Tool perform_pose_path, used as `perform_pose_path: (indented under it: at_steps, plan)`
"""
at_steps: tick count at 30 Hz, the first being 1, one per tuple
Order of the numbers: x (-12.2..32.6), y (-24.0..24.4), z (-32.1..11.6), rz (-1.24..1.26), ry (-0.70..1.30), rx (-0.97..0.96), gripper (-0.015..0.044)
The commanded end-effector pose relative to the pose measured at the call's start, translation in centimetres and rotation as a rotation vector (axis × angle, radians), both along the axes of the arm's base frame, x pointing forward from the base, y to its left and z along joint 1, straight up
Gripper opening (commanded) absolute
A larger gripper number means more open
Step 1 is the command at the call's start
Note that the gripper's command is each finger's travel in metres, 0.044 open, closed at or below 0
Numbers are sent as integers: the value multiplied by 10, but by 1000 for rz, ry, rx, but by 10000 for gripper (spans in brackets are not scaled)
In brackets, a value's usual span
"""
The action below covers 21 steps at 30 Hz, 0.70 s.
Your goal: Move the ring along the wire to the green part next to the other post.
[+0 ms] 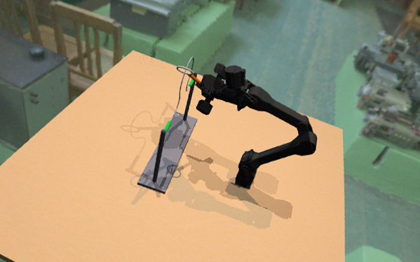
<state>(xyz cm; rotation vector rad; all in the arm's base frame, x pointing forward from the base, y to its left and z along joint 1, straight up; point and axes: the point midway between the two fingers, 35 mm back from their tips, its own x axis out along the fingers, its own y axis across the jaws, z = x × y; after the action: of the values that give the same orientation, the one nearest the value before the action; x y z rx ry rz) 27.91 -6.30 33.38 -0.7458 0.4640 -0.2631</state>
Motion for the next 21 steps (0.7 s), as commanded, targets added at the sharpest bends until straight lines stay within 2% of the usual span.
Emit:
perform_pose_path:
  at_steps: [1, 21]
  plan:
    - [-1, -2, 3, -3, -8, -53, -150]
    - [-1, -10, 13, -5, -29, -325, -150]
